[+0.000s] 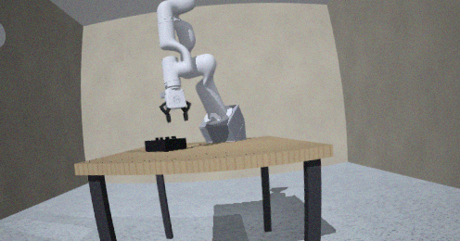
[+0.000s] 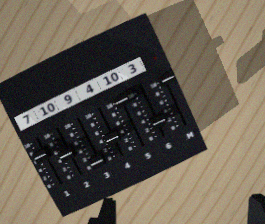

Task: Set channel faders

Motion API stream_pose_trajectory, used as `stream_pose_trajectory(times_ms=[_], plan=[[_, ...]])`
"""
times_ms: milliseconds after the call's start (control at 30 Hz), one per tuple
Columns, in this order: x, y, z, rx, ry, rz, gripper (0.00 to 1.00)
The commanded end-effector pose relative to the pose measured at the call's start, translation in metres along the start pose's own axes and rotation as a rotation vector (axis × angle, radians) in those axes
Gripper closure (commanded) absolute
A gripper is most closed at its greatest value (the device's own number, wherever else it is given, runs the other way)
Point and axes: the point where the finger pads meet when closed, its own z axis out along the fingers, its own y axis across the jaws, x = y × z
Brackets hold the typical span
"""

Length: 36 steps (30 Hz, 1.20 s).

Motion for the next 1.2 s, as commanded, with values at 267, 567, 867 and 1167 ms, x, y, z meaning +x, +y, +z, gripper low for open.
stream_pose_trajectory(times_ms=[267, 567, 867, 1167], plan=[[-0.0213, 0.0192, 0.0238, 0.004, -0.064, -0.444, 0.00], [-0.0213, 0.0192, 0.0238, 0.004, -0.064, -0.444, 0.00], [-0.0213, 0.0192, 0.0238, 0.004, -0.064, -0.444, 0.00], [-0.0213, 0.0192, 0.0238, 0.004, -0.064, -0.444, 0.00]])
